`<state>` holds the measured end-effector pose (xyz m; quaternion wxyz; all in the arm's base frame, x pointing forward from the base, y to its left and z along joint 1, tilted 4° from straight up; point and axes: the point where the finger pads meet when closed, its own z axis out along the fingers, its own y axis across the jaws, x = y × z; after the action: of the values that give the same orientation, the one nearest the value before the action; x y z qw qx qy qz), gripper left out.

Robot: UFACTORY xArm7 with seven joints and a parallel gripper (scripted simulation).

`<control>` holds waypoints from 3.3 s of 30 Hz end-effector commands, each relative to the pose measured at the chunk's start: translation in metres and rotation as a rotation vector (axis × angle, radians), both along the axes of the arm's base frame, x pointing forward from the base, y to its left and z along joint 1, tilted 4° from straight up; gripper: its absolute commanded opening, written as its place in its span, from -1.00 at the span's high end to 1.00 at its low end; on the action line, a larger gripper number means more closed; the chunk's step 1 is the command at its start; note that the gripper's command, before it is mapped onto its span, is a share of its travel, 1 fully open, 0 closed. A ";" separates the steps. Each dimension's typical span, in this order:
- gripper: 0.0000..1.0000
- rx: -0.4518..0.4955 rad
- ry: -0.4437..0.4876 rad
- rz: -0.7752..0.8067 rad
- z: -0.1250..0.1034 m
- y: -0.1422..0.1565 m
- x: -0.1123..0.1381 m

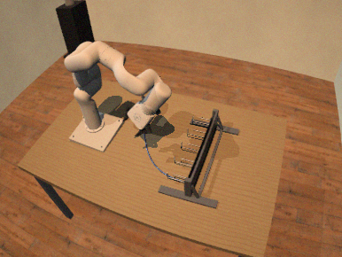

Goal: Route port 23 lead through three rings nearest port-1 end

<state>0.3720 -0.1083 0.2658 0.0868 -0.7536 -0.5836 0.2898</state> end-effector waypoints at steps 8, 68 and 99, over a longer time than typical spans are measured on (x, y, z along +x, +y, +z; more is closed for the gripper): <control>-1.00 -0.001 -0.004 0.000 0.001 0.000 0.001; 1.00 0.260 -0.581 0.325 -0.106 0.148 -0.003; 1.00 0.303 -0.548 0.503 -0.106 0.146 -0.015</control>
<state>0.3656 0.0390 0.1585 -0.0340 -0.6725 -0.7393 -0.0003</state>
